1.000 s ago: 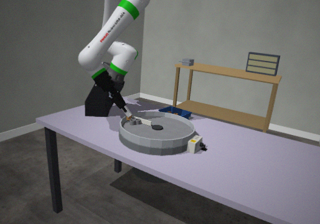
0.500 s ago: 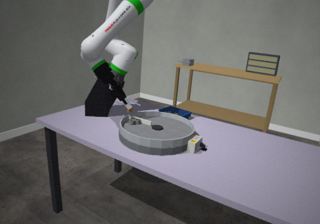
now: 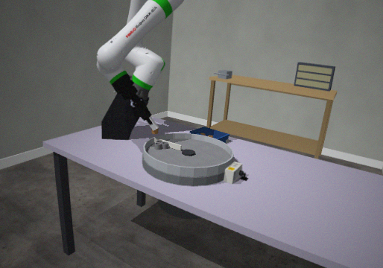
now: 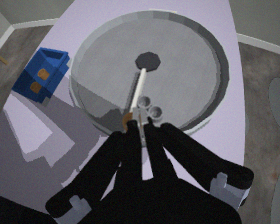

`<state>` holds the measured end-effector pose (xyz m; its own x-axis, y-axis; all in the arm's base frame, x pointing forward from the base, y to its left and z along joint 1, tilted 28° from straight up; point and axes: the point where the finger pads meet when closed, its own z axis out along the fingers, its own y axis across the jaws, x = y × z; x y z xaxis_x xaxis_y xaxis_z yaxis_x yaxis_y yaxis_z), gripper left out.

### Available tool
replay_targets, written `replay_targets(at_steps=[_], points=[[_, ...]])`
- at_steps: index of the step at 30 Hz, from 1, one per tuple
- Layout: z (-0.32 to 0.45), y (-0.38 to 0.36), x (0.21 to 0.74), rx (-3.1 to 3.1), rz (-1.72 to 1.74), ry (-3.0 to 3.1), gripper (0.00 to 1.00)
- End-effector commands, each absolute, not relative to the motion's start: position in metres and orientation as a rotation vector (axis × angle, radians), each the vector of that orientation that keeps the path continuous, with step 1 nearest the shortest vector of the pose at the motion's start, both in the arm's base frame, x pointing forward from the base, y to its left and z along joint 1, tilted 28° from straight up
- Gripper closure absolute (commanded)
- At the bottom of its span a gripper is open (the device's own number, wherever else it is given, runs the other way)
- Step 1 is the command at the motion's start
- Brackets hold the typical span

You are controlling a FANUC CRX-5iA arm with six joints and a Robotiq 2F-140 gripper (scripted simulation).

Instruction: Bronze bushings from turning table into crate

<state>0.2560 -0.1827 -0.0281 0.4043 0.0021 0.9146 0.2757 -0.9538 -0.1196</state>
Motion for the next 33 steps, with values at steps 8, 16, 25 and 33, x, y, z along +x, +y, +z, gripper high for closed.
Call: replay_targets(at_steps=[8, 16, 25, 33], points=[[-0.028, -0.183, 0.256, -2.411, -1.570, -0.244, 1.00], [-0.028, -0.183, 0.256, -2.411, -1.570, -0.244, 1.00], [-0.028, -0.182, 0.256, -2.411, -1.570, -0.245, 1.00], [-0.019, -0.167, 0.266, -2.406, -1.569, -0.273, 1.00]])
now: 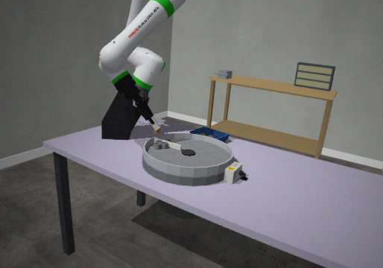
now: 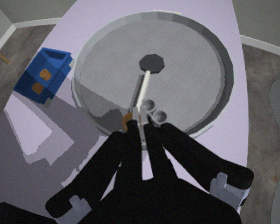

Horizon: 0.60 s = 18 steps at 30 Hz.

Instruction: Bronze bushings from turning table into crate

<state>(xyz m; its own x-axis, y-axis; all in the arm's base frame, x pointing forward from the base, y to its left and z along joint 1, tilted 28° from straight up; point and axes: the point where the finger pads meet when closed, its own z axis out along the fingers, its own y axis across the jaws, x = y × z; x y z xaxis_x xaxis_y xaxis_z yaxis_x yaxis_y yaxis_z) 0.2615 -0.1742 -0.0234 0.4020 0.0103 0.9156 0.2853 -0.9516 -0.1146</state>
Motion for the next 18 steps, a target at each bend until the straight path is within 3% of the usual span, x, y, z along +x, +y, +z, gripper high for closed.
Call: replay_targets(at_steps=[1, 18], points=[[-0.017, -0.163, 0.268, -2.404, -1.569, -0.280, 1.00], [0.034, -0.063, 0.328, -2.365, -1.564, -0.452, 1.00]])
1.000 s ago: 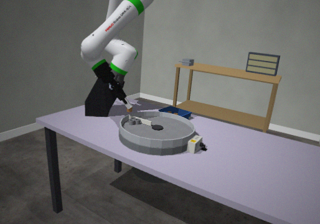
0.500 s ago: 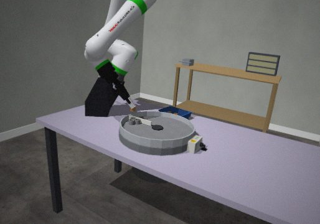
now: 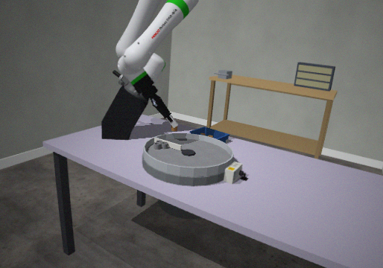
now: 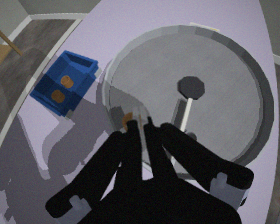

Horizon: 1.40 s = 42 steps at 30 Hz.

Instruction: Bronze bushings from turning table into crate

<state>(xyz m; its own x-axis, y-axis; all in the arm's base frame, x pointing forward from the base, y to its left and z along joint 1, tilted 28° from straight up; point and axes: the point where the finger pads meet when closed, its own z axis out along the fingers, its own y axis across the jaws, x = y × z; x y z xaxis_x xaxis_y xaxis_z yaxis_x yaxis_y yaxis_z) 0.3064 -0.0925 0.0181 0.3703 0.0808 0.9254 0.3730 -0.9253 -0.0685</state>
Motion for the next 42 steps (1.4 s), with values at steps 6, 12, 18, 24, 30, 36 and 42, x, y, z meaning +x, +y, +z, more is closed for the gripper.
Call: replay_targets(at_steps=[6, 12, 18, 24, 30, 36, 42], points=[[0.054, -0.025, 0.351, -2.348, -1.560, -0.519, 1.00], [0.072, 0.010, 0.371, -2.331, -1.556, -0.580, 1.00], [0.091, 0.047, 0.393, -2.312, -1.552, -0.643, 1.00], [0.103, 0.069, 0.406, -2.298, -1.552, -0.677, 1.00], [0.118, 0.096, 0.422, -2.283, -1.547, -0.723, 1.00], [0.129, 0.118, 0.435, -2.266, -1.548, -0.756, 1.00], [0.135, 0.129, 0.440, -2.257, -1.549, -0.770, 1.00]])
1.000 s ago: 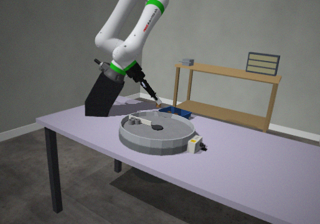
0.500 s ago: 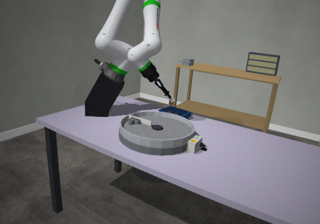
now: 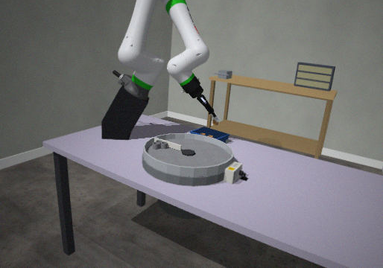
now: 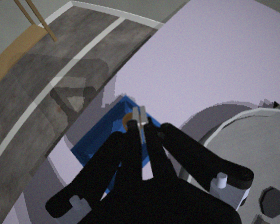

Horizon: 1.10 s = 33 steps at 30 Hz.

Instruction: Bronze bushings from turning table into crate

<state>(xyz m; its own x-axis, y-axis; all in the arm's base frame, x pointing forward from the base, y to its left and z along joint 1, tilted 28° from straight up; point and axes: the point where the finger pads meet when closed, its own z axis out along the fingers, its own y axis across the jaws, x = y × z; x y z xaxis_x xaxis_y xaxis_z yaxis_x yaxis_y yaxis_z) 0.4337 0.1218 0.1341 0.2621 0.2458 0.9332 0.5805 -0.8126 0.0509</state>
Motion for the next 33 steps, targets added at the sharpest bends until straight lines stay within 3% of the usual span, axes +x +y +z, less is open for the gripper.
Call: replay_targets(at_steps=[1, 33], points=[[0.1360, 0.1307, 0.4406, -2.256, -1.550, -0.773, 1.00], [0.1401, 0.1381, 0.4438, -2.249, -1.551, -0.781, 1.00]])
